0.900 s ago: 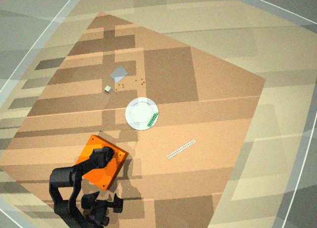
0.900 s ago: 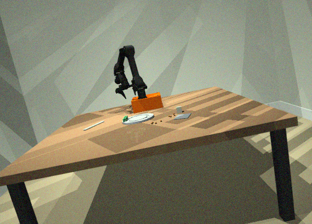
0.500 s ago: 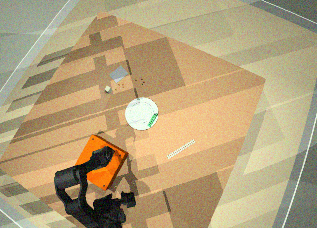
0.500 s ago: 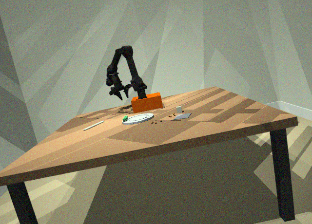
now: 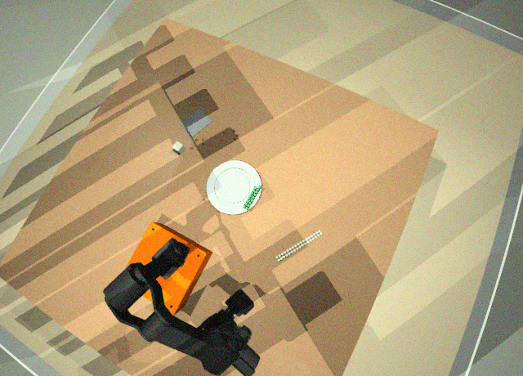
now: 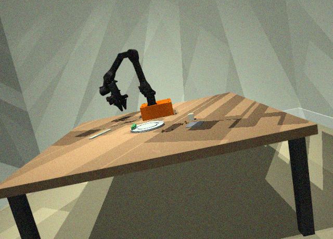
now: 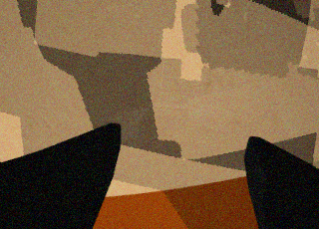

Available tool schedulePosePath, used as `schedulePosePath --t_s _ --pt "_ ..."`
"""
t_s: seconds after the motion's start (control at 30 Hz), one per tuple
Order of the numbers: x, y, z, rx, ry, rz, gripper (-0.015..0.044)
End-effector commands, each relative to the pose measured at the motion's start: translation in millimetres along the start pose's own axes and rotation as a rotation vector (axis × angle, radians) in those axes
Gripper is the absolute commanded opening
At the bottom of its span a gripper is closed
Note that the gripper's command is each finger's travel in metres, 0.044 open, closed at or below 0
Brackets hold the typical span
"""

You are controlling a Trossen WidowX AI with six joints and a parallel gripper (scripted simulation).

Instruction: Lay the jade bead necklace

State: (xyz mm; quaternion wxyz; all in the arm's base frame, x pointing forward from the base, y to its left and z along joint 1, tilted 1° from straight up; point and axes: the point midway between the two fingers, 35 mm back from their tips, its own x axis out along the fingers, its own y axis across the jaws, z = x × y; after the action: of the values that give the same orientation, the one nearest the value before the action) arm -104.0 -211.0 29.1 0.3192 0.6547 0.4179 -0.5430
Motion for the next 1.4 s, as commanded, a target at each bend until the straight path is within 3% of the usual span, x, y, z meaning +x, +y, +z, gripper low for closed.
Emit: schedulePosePath --t_s 0.0,0.67,1.37 --pt "2 22 2 -0.118 -0.011 -0.013 0.025" --pt "15 161 -29 -0.837 -0.103 -0.097 0.025" --pt "46 270 -145 -1.601 -0.173 -0.152 0.025"
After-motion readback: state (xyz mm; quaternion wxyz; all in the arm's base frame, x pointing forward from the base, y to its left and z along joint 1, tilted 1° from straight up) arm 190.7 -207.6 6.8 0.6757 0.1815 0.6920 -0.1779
